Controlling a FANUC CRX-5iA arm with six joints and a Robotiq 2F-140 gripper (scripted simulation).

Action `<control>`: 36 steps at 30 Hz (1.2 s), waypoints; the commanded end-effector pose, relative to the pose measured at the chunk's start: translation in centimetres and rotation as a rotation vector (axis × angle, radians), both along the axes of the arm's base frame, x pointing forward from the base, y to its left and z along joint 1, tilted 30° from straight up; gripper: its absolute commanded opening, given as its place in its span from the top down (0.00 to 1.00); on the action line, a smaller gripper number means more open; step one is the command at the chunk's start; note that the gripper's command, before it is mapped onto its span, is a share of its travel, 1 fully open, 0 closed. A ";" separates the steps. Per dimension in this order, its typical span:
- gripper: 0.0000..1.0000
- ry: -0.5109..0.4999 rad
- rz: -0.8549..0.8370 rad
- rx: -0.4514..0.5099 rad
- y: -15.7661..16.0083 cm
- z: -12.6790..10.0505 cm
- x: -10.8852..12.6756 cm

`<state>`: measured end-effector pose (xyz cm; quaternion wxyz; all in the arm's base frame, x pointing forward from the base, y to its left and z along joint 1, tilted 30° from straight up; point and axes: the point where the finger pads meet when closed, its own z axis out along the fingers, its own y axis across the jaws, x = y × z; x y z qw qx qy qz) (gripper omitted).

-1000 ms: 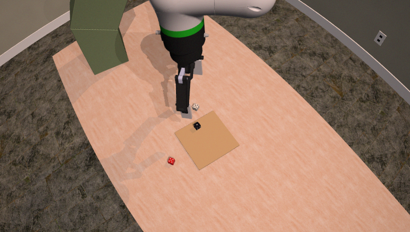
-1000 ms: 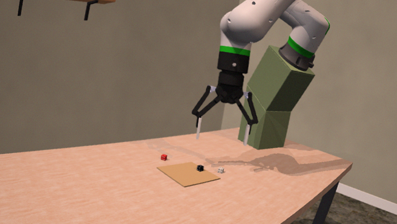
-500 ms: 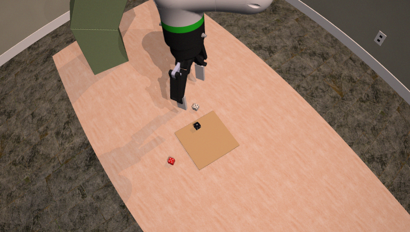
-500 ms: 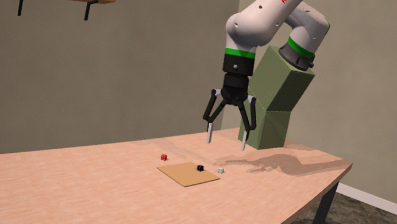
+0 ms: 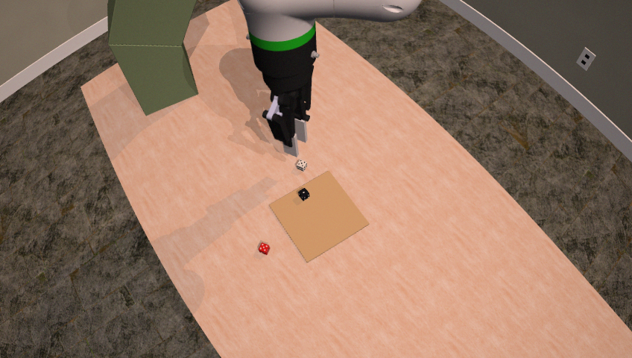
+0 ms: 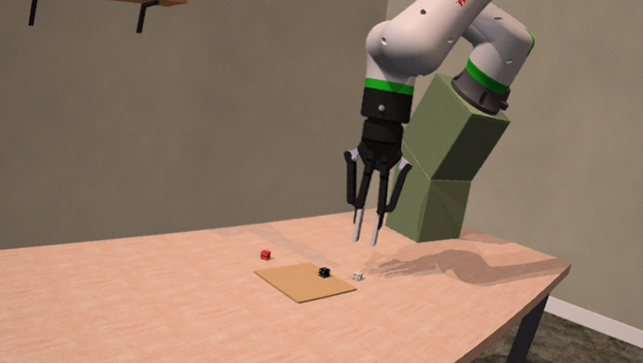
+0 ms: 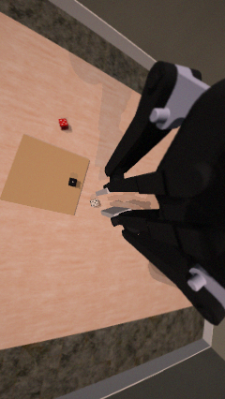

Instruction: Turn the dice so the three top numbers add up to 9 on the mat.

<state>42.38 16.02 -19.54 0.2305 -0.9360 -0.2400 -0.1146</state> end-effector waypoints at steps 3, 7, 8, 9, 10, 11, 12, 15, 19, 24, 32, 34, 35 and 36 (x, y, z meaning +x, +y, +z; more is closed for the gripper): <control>0.81 0.000 0.000 0.000 0.0 0.0 0.0; 0.81 0.000 0.000 0.000 0.0 0.0 0.0; 0.81 0.000 0.000 0.000 0.0 0.0 0.0; 0.81 0.000 0.000 0.000 0.0 0.0 0.0; 0.81 0.000 0.000 0.000 0.0 0.0 0.0; 0.81 0.000 0.000 0.000 0.0 0.0 0.0; 0.81 0.000 0.000 0.000 0.0 0.0 0.0; 0.81 0.000 0.000 0.000 0.0 0.0 0.0; 0.81 0.000 -0.001 0.000 0.0 0.0 0.0; 0.81 0.002 -0.004 0.000 0.1 -0.2 0.0; 0.81 0.005 -0.008 0.001 0.4 -0.6 0.1; 0.81 0.005 -0.008 0.000 0.5 -0.8 0.1; 0.81 0.005 -0.008 0.001 0.5 -0.9 0.1; 0.81 0.005 -0.008 0.001 0.6 -1.0 0.1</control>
